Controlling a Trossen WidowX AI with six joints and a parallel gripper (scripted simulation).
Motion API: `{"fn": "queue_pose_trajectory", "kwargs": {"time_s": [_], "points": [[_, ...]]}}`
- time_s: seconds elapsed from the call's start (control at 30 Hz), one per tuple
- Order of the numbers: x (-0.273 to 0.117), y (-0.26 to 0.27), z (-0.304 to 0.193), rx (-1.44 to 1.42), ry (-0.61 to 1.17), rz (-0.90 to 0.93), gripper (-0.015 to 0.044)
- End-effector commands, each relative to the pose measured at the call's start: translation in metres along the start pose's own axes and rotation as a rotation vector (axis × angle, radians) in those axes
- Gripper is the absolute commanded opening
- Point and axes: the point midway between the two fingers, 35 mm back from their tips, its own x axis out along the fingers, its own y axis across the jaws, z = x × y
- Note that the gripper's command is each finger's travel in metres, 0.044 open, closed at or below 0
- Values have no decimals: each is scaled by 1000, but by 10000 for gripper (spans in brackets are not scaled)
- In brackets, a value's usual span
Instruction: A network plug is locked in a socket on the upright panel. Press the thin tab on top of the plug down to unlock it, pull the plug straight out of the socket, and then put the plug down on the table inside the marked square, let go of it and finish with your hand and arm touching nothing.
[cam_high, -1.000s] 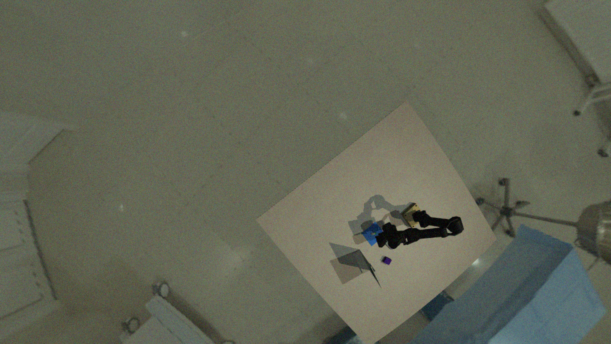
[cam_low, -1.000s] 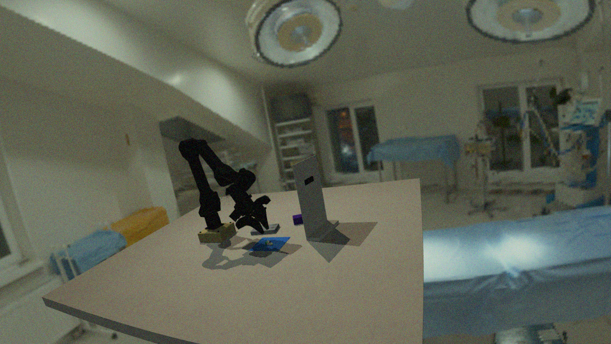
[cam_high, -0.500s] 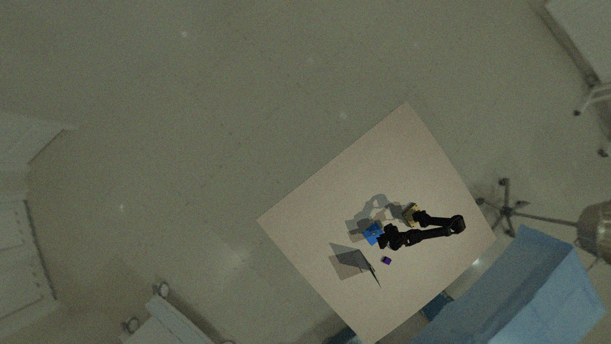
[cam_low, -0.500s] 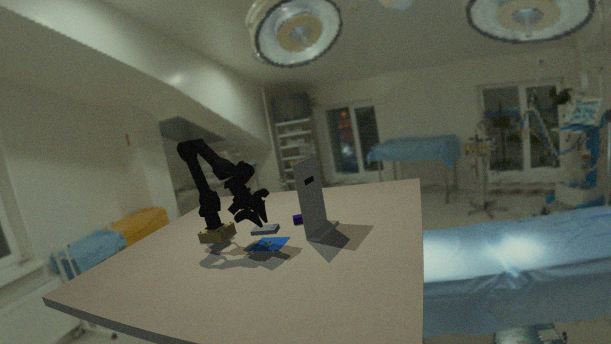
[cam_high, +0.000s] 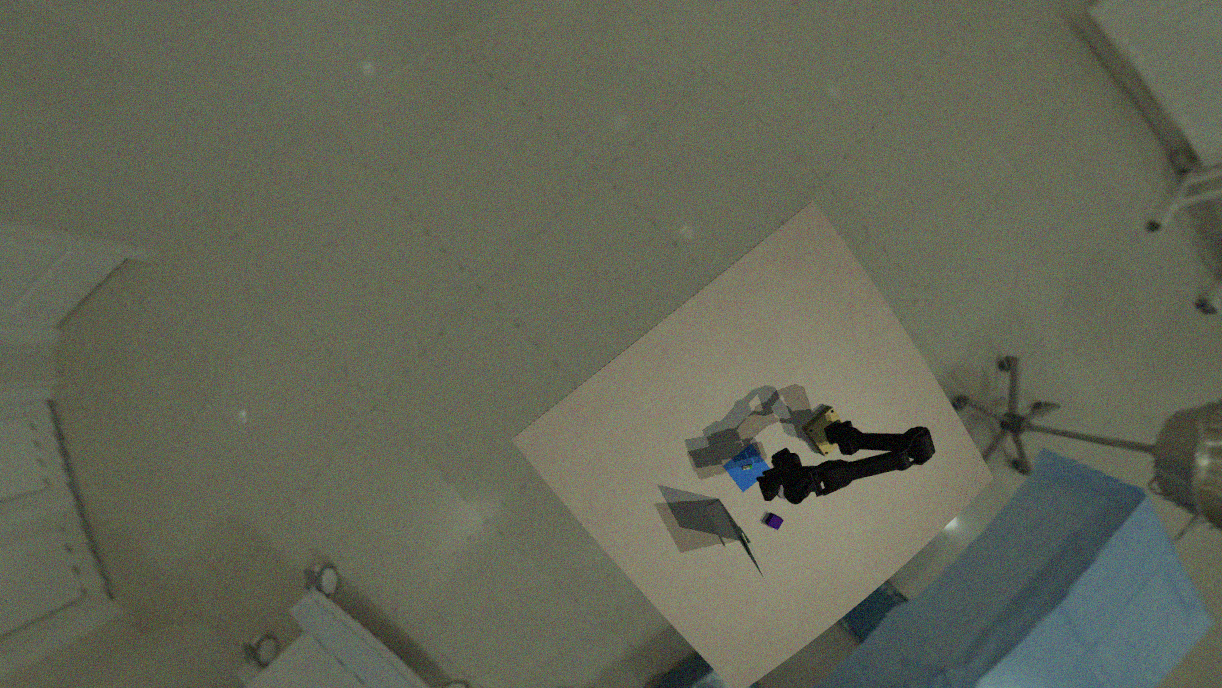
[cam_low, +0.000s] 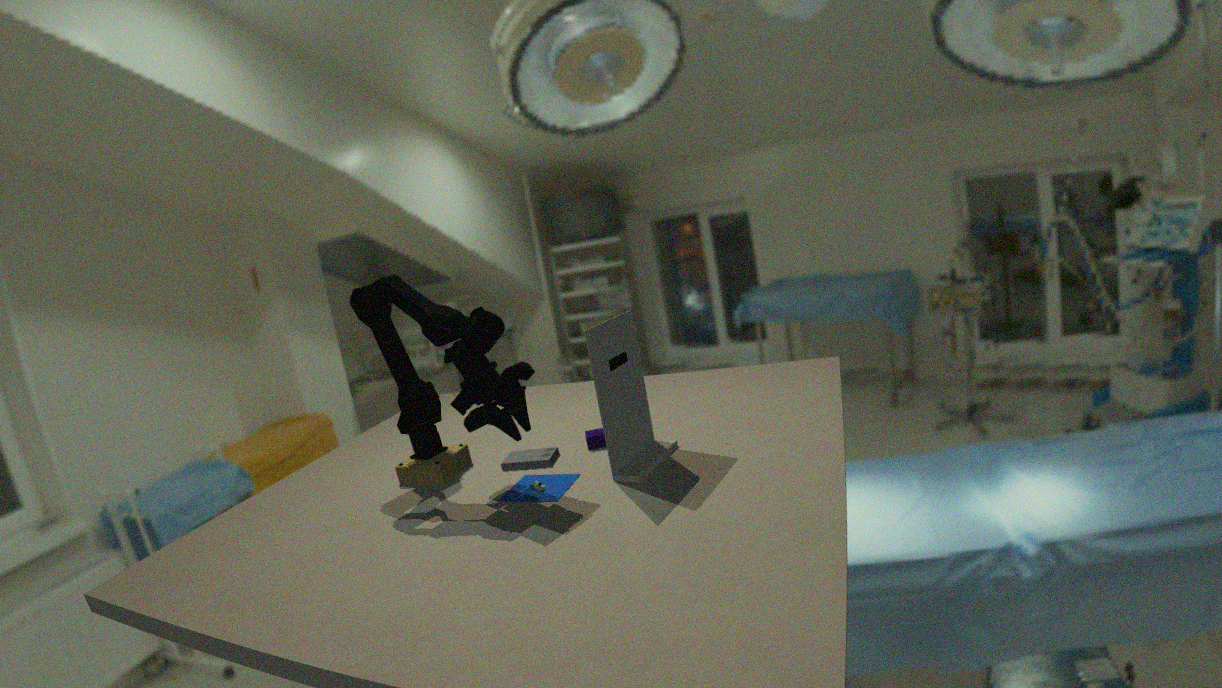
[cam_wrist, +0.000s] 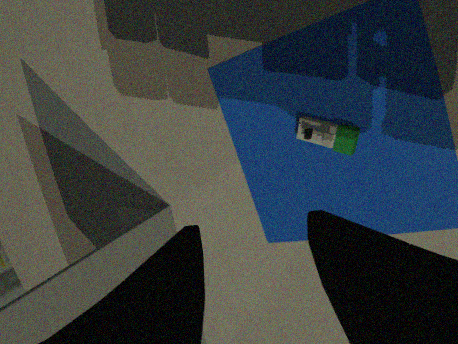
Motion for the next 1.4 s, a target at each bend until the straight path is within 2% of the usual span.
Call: {"fn": "queue_pose_trajectory", "kwargs": {"time_s": [0.0,0.33,1.37], "points": [[-8,4,0,6,-3,5,156],[-17,9,0,0,1,0,156],[-100,64,0,5,-2,4,156]]}}
